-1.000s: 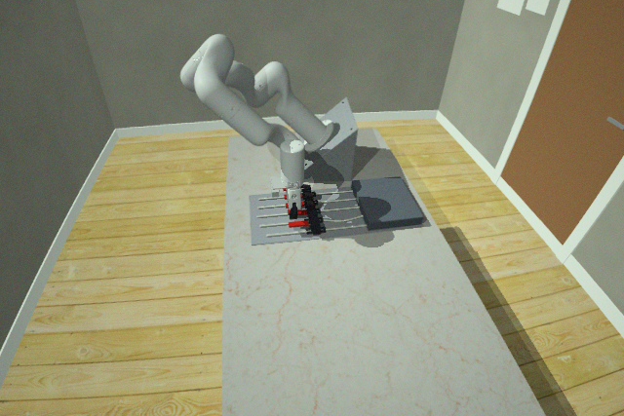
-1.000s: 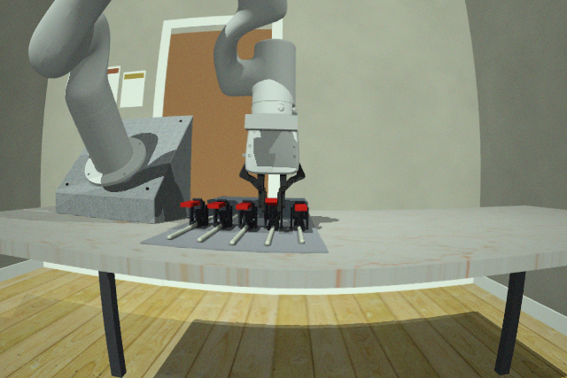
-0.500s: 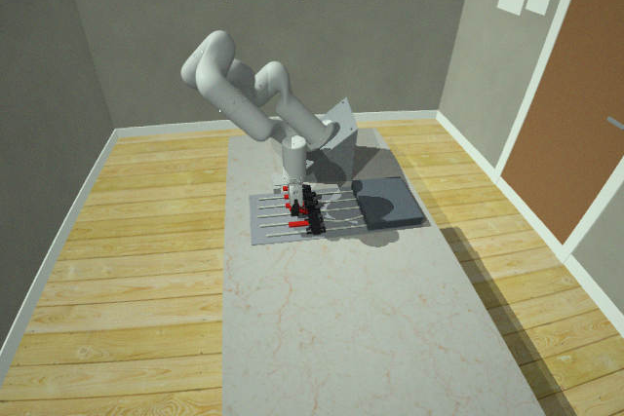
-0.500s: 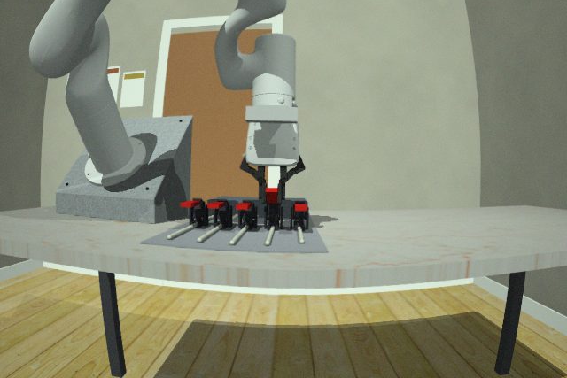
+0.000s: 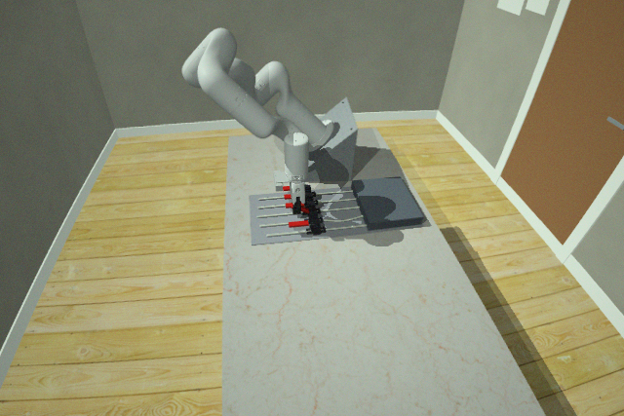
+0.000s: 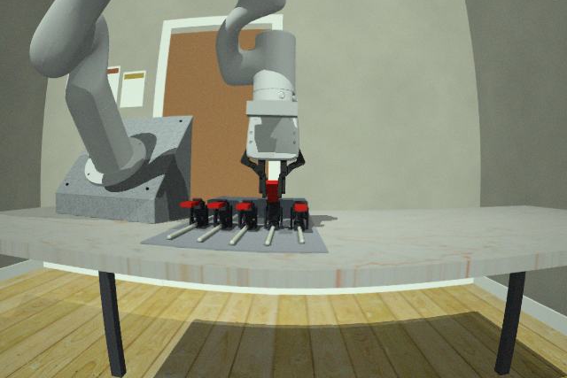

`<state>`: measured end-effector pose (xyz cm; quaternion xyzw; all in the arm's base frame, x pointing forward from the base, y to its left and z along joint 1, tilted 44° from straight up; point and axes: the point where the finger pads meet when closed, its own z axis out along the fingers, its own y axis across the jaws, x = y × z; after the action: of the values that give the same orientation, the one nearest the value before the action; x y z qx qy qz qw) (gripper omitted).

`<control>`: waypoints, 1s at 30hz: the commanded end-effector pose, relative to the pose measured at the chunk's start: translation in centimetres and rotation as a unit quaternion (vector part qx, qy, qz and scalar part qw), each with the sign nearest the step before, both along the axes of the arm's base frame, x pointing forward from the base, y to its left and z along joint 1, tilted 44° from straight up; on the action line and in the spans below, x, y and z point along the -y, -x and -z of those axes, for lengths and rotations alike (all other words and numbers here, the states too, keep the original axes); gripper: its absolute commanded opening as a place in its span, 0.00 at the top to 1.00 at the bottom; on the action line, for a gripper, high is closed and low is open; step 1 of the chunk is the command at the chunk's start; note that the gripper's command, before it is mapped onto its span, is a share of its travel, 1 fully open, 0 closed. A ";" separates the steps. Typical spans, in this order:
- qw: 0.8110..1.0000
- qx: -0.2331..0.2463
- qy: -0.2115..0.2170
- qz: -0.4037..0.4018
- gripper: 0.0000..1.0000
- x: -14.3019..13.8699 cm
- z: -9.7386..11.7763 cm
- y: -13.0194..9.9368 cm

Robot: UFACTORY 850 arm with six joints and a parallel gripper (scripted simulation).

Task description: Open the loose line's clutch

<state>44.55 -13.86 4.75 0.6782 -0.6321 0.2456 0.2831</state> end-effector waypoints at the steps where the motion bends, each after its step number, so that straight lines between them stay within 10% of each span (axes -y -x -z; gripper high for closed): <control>1: 1.000 0.000 0.000 0.000 1.00 -0.6 -0.1 0.0; 30: 1.000 0.000 0.000 0.000 1.00 -3.4 0.3 0.1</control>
<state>44.41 -10.77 4.55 0.6782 -0.6321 0.2456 0.2830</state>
